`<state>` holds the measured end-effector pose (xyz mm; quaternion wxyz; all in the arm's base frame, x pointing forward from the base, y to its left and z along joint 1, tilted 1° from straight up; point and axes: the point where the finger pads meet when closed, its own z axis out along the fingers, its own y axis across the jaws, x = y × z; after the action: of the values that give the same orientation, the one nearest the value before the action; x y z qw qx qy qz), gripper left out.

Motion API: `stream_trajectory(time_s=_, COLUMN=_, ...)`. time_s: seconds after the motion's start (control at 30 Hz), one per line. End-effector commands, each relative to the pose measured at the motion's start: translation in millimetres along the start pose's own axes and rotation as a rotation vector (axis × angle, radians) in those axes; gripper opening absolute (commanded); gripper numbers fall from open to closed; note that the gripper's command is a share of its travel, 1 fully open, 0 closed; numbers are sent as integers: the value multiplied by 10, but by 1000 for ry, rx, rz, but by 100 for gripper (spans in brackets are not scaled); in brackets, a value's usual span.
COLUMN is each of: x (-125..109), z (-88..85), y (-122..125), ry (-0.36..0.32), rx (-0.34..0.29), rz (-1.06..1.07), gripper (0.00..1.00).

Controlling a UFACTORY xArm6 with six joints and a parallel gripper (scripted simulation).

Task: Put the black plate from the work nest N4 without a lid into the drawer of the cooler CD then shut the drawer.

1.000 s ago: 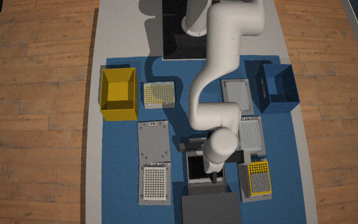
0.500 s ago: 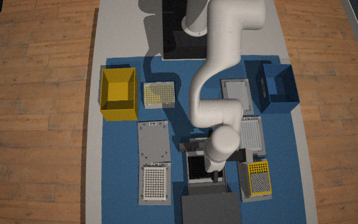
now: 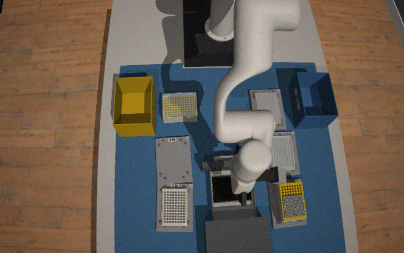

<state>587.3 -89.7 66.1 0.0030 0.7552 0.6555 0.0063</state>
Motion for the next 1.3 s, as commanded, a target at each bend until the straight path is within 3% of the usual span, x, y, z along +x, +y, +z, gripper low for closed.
stream_trajectory(time_s=0.0, x=0, z=-27, y=18, ry=0, rx=-6, rz=0, gripper=100)
stream_trajectory(time_s=0.97, x=0, z=-26, y=18, ry=0, rx=-6, rz=0, gripper=100)
stream_trajectory(time_s=1.0, x=0, z=-19, y=-32, ry=0, rx=-6, rz=0, gripper=0)
stream_trajectory(time_s=1.27, x=0, z=30, y=-329, ry=0, rx=-6, rz=0, gripper=0)
